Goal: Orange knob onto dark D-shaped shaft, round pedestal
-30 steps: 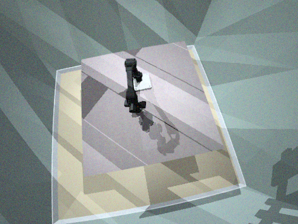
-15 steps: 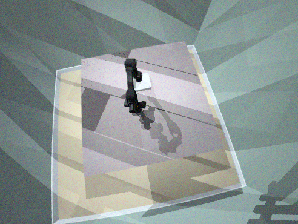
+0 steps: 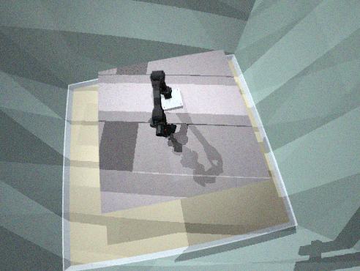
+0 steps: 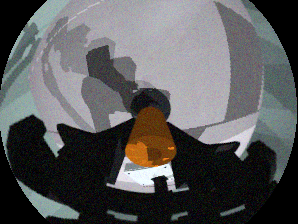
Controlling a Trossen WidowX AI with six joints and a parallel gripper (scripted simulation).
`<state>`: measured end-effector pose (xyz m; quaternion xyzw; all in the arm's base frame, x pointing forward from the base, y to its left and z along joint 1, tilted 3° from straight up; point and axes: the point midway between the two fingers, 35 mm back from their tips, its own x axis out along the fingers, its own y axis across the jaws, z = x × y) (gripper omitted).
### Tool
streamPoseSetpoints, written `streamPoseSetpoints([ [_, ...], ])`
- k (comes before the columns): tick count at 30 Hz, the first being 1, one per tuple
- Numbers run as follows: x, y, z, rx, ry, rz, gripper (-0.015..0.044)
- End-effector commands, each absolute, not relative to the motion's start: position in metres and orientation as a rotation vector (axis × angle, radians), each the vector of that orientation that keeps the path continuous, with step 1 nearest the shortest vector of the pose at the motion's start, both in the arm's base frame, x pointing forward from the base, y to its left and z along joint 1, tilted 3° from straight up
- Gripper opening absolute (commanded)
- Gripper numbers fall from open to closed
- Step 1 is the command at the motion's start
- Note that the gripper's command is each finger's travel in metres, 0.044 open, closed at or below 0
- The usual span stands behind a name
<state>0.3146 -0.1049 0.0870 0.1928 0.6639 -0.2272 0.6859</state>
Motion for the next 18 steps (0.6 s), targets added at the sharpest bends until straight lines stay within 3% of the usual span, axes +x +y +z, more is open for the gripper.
streamPoseSetpoints([
  [1,0.3136,-0.1051,0.0858,0.444,1.484,-0.525,0.0000],
  [18,0.3149,-0.1056,0.0869,0.444,1.484,-0.525,0.0000],
])
